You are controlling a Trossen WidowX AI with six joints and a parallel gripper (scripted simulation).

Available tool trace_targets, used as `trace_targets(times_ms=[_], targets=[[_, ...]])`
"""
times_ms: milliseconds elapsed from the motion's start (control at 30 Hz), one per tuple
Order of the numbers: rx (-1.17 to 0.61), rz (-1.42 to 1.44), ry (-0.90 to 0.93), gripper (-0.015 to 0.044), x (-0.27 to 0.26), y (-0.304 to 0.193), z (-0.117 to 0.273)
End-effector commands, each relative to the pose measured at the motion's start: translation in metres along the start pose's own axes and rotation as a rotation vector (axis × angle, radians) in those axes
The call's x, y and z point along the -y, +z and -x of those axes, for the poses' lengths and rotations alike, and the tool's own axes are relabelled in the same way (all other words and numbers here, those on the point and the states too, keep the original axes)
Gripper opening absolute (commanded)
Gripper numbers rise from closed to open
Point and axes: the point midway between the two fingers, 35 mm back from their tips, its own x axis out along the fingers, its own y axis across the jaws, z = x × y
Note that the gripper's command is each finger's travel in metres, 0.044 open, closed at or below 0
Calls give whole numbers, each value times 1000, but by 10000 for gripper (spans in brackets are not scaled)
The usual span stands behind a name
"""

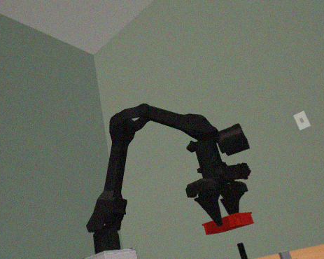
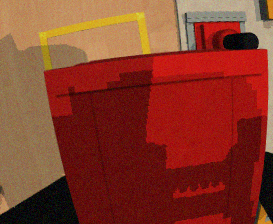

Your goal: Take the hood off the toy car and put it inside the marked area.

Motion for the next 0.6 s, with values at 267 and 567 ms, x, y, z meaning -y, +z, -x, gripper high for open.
trace_targets(times_ms=[267,567], targets=[[-7,-5,8,0,-33,-18,2],[-7,-5,8,0,-33,-18,-1]])
